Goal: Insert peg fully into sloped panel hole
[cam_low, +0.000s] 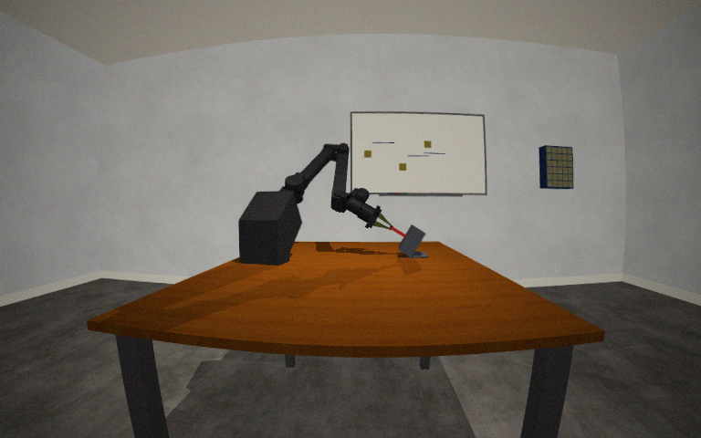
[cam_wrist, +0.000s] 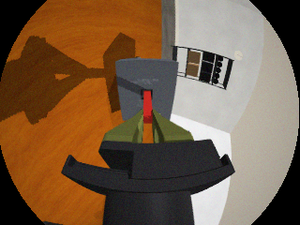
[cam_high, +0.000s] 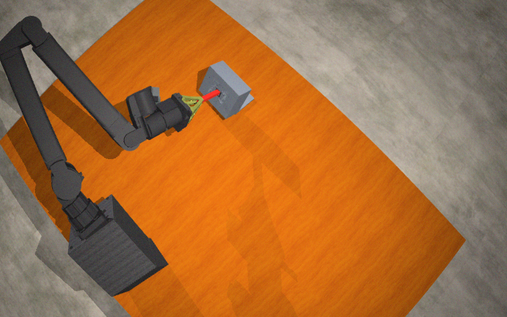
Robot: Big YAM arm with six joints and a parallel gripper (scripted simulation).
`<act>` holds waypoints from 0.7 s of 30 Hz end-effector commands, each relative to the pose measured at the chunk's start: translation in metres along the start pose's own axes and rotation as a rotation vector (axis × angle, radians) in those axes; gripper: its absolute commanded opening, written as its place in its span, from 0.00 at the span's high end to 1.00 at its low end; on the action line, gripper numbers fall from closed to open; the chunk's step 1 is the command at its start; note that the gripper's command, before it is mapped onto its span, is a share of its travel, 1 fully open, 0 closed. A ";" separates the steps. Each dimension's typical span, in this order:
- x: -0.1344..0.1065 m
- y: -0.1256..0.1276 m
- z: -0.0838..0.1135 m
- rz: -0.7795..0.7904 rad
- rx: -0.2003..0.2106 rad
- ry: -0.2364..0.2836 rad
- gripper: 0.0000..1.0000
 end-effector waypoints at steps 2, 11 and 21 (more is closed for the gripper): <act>0.002 0.001 -0.006 -0.014 -0.004 -0.008 1.00; 0.002 0.001 -0.011 -0.014 -0.005 -0.008 1.00; 0.001 0.002 -0.016 -0.014 -0.005 -0.008 1.00</act>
Point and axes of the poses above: the point where the finger pads meet when closed, its own z axis back along the fingers, its own y axis across the jaws, x = y × z, the point moved 7 cm from there along z, back along the fingers, and after that the axes turned 14 degrees about z, right-handed, at the moved point
